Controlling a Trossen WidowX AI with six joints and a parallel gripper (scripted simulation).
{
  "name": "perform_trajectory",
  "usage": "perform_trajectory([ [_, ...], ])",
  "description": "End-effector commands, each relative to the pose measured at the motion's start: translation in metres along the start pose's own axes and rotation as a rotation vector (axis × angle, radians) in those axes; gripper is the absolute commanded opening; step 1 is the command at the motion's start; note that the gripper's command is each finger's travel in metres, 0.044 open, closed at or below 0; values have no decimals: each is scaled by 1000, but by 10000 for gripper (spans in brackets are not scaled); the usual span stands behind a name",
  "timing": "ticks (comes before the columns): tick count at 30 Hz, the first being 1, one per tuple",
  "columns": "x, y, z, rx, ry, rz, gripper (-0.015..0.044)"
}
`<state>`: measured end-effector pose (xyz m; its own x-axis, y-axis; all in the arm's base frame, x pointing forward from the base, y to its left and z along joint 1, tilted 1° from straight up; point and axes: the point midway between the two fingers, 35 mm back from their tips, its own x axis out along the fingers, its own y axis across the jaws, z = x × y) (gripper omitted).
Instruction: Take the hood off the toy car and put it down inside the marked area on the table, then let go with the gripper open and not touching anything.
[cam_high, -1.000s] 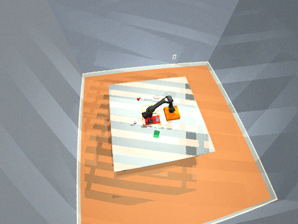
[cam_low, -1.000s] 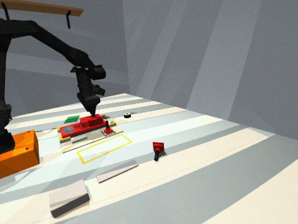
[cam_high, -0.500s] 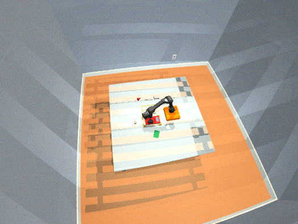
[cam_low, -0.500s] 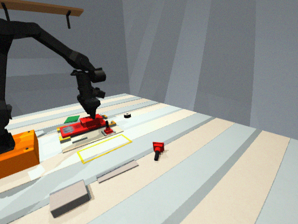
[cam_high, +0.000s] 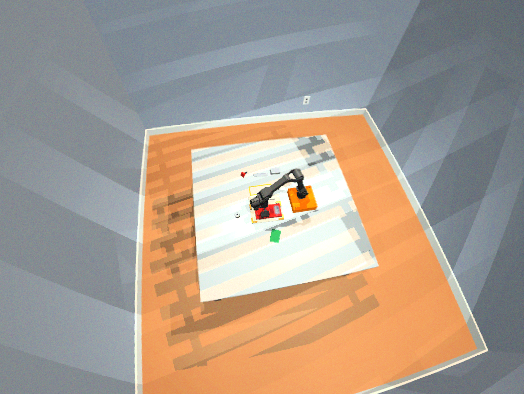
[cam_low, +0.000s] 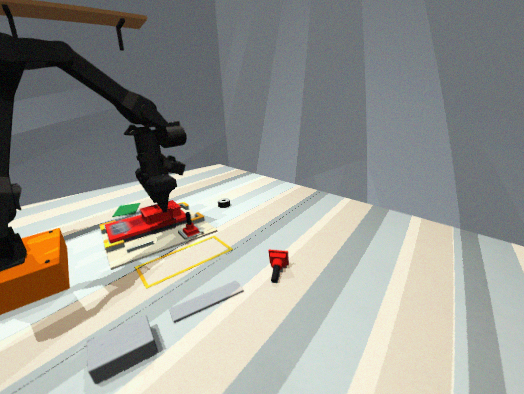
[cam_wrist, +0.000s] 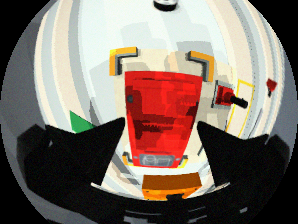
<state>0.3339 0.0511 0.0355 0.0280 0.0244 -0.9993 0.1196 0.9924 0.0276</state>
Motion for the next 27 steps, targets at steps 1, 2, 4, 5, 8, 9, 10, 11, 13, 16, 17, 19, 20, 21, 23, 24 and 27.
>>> perform_trajectory([
  [1,4,-1,-1,1,4,-6,440],
  [2,5,-1,-1,1,4,-6,440],
  [4,6,-1,-1,1,4,-6,440],
  [5,6,-1,-1,1,4,-6,440],
  [8,8,-1,-1,1,4,-6,440],
  [9,8,-1,-1,1,4,-6,440],
  [10,9,-1,-1,1,4,-6,440],
  [11,9,-1,-1,1,4,-6,440],
  [13,10,-1,-1,1,4,-6,440],
  [16,12,-1,-1,1,5,-6,440],
  [17,12,-1,-1,1,5,-6,440],
  [19,13,-1,-1,1,5,-6,440],
  [20,13,-1,-1,1,5,-6,440],
  [21,14,-1,-1,1,5,-6,440],
  [23,15,-1,-1,1,5,-6,440],
  [24,15,-1,-1,1,5,-6,440],
  [27,17,-1,-1,1,5,-6,440],
])
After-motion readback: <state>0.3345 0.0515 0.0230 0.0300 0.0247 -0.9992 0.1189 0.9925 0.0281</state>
